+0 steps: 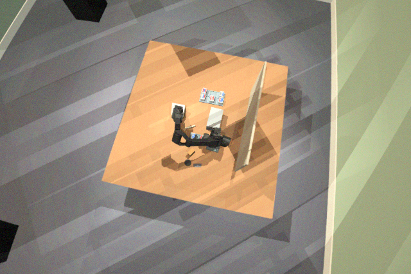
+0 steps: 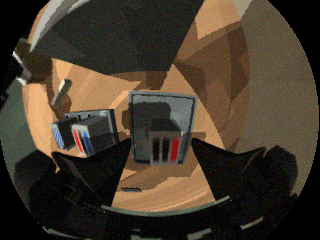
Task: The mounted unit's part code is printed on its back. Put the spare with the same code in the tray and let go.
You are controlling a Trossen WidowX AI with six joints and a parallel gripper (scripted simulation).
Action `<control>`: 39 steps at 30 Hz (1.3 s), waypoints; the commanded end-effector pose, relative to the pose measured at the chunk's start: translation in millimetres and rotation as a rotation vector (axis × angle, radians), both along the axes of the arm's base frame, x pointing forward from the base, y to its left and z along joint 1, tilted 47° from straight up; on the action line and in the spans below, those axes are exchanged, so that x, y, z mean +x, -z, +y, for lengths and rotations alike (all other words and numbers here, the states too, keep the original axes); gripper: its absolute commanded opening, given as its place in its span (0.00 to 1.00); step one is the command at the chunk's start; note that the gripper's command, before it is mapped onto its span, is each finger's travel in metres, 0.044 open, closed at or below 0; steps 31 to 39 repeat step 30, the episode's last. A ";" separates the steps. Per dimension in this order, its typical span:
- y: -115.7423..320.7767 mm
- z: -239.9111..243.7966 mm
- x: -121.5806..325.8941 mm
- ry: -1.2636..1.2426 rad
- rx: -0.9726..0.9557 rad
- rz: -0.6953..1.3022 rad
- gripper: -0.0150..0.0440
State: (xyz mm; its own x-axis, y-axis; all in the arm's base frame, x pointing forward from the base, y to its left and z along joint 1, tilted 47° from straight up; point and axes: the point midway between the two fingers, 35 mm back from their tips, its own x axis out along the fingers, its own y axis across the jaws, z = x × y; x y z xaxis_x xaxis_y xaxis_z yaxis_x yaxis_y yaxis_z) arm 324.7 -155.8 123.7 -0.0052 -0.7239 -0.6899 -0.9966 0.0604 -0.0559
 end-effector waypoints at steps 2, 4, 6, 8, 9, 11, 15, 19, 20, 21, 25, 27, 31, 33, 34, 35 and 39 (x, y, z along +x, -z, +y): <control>-32.4 36.9 5.9 -0.006 0.004 -0.006 1.00; -54.2 59.7 3.7 -0.006 0.002 -0.004 1.00; -68.1 73.3 0.7 -0.007 -0.003 -0.003 1.00; -69.9 74.9 0.2 -0.007 -0.003 -0.003 1.00; -69.9 74.9 0.2 -0.007 -0.003 -0.003 1.00; -69.9 74.9 0.2 -0.007 -0.003 -0.003 1.00; -69.9 74.9 0.2 -0.007 -0.003 -0.003 1.00; -65.4 73.1 1.3 -0.013 0.004 -0.001 1.00; -65.4 73.1 1.3 -0.013 0.004 -0.001 1.00; -65.4 73.1 1.3 -0.013 0.004 -0.001 1.00; -65.4 73.1 1.3 -0.013 0.004 -0.001 1.00; -65.4 73.1 1.3 -0.013 0.004 -0.001 1.00; -65.4 73.1 1.3 -0.013 0.004 -0.001 1.00; -65.4 73.1 1.3 -0.013 0.004 -0.001 1.00; -65.4 73.1 1.3 -0.013 0.004 -0.001 1.00; -65.4 73.1 1.3 -0.013 0.004 -0.001 1.00; -65.4 73.1 1.3 -0.013 0.004 -0.001 1.00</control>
